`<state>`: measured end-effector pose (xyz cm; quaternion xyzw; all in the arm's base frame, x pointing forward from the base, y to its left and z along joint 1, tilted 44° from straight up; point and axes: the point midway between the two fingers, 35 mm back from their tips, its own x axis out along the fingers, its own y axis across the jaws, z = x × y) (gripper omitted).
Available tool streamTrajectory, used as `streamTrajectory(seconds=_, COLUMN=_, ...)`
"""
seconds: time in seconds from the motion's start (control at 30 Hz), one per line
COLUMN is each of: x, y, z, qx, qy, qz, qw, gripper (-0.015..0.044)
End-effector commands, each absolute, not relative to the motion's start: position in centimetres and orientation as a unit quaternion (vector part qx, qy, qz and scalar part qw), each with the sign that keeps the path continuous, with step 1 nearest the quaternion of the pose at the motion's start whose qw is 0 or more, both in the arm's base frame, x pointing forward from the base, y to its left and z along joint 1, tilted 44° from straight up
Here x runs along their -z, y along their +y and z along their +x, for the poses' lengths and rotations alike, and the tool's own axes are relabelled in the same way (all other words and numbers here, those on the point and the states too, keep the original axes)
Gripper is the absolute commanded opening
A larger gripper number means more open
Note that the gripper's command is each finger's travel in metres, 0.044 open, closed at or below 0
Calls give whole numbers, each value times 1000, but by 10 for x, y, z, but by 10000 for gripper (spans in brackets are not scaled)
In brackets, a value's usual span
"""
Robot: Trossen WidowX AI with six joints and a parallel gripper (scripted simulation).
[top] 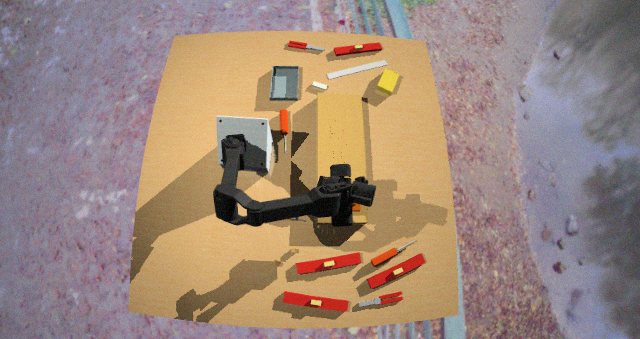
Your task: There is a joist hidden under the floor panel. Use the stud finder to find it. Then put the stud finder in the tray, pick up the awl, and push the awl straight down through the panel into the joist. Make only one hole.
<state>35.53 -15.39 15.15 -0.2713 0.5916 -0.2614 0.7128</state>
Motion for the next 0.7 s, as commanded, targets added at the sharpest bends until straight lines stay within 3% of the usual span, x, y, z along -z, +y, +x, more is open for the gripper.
streamTrajectory(seconds=0.0, x=-153, y=-156, z=360, qx=267, qy=585, qz=-270, qw=717, gripper=0)
streamTrajectory(seconds=0.67, x=-124, y=-185, z=357, qx=267, qy=585, qz=-270, qw=717, gripper=0)
